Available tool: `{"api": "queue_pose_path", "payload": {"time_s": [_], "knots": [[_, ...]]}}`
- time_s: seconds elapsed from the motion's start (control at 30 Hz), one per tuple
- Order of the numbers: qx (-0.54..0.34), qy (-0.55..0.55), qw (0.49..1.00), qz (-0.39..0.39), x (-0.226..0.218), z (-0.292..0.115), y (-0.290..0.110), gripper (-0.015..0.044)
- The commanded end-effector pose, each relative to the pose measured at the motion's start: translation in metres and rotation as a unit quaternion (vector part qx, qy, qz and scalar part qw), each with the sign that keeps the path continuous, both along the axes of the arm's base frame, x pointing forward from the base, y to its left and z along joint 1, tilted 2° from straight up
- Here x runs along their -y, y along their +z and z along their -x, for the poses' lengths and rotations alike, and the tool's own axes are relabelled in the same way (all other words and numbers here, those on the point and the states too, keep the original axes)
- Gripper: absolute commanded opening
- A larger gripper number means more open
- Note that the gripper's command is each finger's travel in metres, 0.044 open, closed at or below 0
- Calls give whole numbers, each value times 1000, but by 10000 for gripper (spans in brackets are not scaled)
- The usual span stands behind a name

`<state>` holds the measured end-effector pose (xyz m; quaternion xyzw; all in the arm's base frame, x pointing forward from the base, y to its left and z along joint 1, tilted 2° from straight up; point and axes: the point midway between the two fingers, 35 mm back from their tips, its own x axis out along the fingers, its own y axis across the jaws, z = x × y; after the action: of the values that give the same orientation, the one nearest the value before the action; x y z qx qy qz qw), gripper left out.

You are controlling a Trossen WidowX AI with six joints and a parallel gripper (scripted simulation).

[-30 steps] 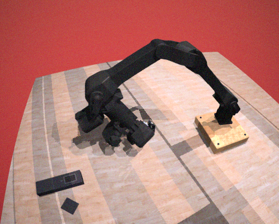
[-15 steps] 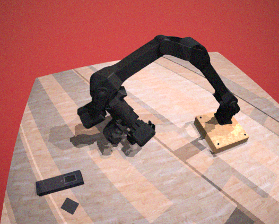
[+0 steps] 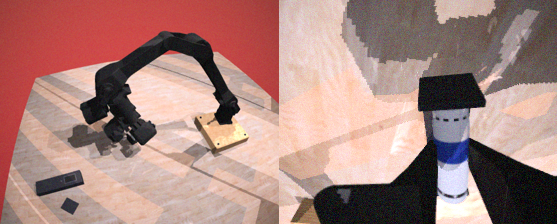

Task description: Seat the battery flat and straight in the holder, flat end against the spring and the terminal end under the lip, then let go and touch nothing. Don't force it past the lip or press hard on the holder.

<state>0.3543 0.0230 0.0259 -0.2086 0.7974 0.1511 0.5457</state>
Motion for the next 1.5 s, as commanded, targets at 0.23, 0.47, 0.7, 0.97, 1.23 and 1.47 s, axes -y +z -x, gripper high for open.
{"api": "queue_pose_path", "payload": {"time_s": [0.23, 0.47, 0.7, 0.97, 1.23, 1.47], "knots": [[29, 1, 999, -20, -1, -2, -3, 75], [42, 1, 999, -29, 0, -1, -4, 75], [56, 1, 998, -38, 1, 0, -5, 75], [71, 1, 996, -48, 2, 1, -6, 75], [87, 2, 995, -58, 2, 3, -7, 75], [100, 3, 993, -66, 3, 4, -7, 75]]}}
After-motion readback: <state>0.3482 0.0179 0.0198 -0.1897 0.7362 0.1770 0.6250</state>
